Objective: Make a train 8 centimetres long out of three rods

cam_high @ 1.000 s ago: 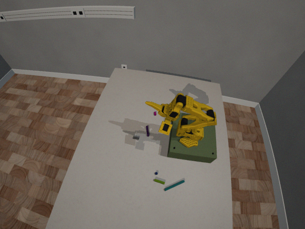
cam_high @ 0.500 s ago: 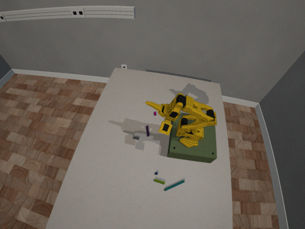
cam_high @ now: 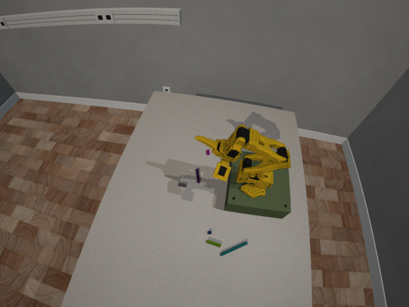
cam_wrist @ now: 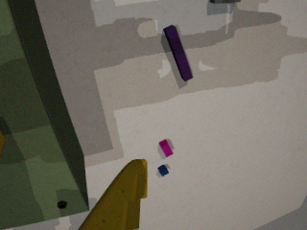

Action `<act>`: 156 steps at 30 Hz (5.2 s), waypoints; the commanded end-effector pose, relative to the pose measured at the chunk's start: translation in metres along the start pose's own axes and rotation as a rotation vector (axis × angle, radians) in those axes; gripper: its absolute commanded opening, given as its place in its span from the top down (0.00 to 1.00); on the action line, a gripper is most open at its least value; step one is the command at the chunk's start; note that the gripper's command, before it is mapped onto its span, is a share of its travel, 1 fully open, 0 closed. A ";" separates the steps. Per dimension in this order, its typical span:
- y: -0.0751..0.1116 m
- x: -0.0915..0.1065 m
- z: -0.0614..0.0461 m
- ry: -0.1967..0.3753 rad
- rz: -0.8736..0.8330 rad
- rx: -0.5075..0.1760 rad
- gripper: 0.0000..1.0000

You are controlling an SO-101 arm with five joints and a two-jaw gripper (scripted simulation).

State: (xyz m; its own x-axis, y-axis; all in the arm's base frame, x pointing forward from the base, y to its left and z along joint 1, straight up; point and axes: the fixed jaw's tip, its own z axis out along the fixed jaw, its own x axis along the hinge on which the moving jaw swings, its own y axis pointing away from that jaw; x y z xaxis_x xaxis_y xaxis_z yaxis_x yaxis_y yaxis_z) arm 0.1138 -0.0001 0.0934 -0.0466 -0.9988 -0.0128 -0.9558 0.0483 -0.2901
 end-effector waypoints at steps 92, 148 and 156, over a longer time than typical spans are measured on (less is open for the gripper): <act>0.080 -0.099 0.002 -0.272 -1.133 -0.114 0.00; 0.083 -0.101 0.002 -0.276 -1.166 -0.119 0.00; 0.083 -0.101 0.002 -0.276 -1.166 -0.119 0.00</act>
State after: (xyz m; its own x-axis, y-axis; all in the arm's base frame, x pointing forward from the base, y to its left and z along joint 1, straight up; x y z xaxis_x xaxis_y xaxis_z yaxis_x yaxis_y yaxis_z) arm 0.0414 0.1062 0.0718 0.9140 -0.4057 -0.0080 -0.3996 -0.8963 -0.1923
